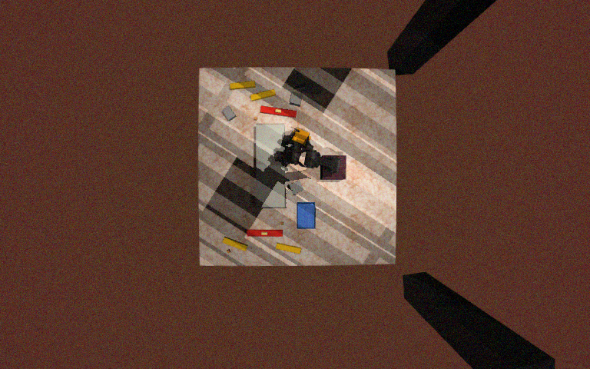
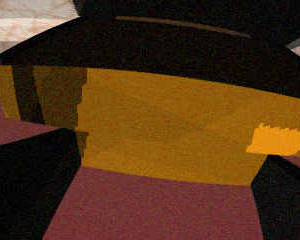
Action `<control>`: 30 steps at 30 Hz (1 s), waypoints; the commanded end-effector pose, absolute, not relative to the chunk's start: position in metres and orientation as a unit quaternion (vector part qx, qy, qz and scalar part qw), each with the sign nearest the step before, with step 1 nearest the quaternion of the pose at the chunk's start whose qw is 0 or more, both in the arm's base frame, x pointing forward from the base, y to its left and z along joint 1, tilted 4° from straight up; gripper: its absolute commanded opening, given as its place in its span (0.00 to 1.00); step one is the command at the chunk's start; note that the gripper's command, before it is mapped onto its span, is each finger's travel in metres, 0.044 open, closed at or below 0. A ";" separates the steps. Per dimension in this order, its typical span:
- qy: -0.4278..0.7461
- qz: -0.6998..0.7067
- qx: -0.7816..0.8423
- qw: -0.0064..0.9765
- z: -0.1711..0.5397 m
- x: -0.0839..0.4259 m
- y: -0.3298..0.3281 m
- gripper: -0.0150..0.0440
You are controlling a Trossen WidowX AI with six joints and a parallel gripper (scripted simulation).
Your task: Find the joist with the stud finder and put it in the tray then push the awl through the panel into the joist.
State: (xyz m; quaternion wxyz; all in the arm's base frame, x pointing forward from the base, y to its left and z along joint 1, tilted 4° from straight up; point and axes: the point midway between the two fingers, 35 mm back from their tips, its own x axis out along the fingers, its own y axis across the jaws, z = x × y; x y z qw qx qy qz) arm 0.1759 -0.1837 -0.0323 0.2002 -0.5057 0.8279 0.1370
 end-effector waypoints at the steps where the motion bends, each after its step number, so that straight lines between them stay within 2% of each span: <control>1: 0.827 0.141 -0.503 0.208 -0.035 0.177 -0.182 0.90; 30: 0.827 0.141 -0.503 0.208 -0.036 0.178 -0.179 0.90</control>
